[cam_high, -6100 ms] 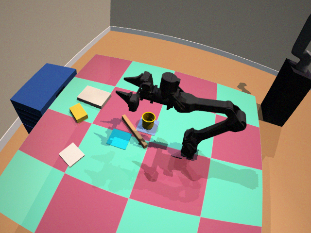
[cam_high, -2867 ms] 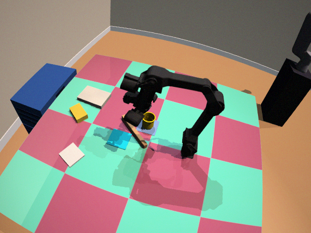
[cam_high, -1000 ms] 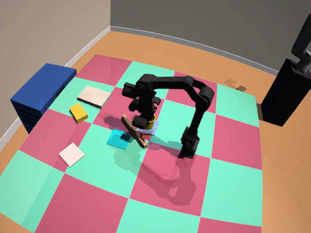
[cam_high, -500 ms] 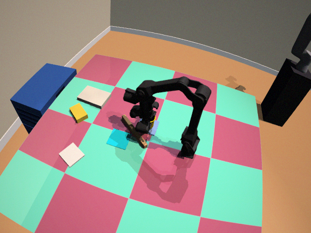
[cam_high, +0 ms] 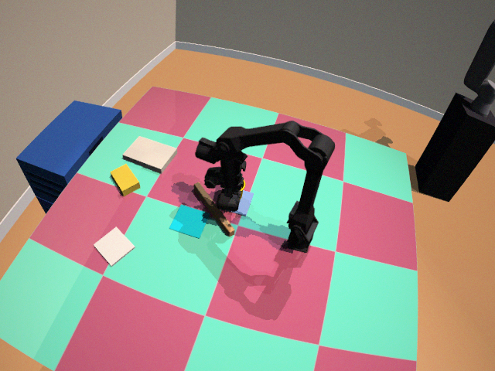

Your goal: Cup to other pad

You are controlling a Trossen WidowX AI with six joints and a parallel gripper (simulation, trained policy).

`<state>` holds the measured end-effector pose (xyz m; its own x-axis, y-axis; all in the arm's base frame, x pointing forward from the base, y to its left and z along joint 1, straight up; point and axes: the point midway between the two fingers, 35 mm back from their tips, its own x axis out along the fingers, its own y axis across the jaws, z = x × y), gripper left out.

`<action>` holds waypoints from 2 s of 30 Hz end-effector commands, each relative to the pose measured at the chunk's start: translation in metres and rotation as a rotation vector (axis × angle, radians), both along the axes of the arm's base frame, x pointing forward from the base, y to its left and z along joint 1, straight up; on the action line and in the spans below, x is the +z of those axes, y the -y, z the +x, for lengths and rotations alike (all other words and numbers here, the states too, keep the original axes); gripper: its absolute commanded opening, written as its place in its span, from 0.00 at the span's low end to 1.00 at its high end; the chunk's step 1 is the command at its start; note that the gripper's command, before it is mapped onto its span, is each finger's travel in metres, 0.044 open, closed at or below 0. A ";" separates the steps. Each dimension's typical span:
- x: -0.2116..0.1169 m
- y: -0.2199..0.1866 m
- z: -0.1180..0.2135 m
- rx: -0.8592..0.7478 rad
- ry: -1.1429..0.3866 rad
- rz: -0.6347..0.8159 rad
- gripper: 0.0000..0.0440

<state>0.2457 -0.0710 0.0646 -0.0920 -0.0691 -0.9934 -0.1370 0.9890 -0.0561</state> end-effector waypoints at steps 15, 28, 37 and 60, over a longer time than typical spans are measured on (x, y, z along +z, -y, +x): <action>0.039 -0.007 0.034 0.074 0.105 0.004 0.03; 0.056 -0.034 0.066 0.126 0.190 0.001 0.03; 0.056 -0.061 0.087 0.159 0.241 0.007 0.01; 0.020 -0.132 0.102 0.209 0.266 0.027 0.01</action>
<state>0.3505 0.0577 0.0943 0.1979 -0.0240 -0.9799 -0.3259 0.9412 -0.0889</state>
